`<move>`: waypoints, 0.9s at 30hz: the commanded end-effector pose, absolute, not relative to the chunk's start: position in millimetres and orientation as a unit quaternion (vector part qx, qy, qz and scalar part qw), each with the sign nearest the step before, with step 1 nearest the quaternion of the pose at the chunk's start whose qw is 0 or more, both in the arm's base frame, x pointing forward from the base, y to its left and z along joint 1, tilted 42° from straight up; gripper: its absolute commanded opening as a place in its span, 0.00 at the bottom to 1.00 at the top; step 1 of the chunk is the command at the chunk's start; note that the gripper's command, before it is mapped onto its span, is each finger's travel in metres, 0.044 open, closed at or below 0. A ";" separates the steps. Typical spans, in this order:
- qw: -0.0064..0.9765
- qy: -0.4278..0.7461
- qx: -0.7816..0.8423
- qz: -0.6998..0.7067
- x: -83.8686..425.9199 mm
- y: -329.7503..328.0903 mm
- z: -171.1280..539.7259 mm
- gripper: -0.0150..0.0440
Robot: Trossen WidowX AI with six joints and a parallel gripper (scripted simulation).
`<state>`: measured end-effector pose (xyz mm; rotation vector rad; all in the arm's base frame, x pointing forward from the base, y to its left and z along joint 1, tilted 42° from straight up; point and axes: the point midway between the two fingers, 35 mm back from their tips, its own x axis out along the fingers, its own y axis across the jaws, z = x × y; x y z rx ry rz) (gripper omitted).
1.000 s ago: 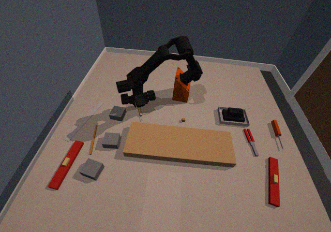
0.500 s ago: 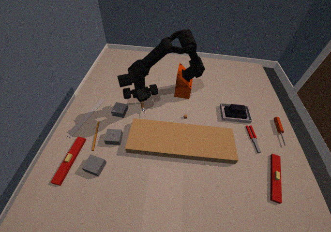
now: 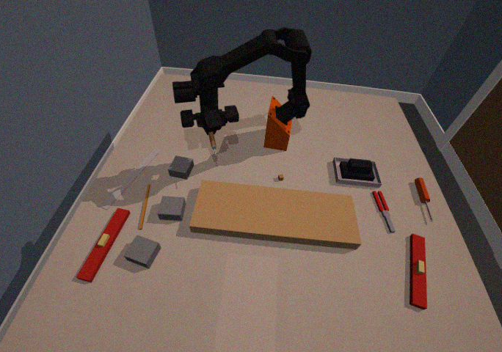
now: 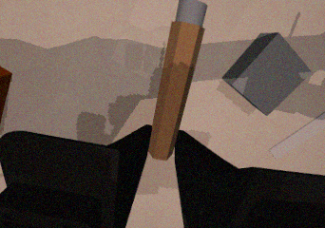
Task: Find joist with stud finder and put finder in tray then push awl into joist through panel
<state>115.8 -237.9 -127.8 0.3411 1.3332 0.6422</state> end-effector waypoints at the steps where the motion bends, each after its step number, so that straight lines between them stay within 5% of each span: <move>1: 0.721 0.613 0.118 0.299 116.4 -242.3 -123.7 0.25; 27: 0.510 0.685 -0.417 0.312 170.4 -295.3 -69.8 0.25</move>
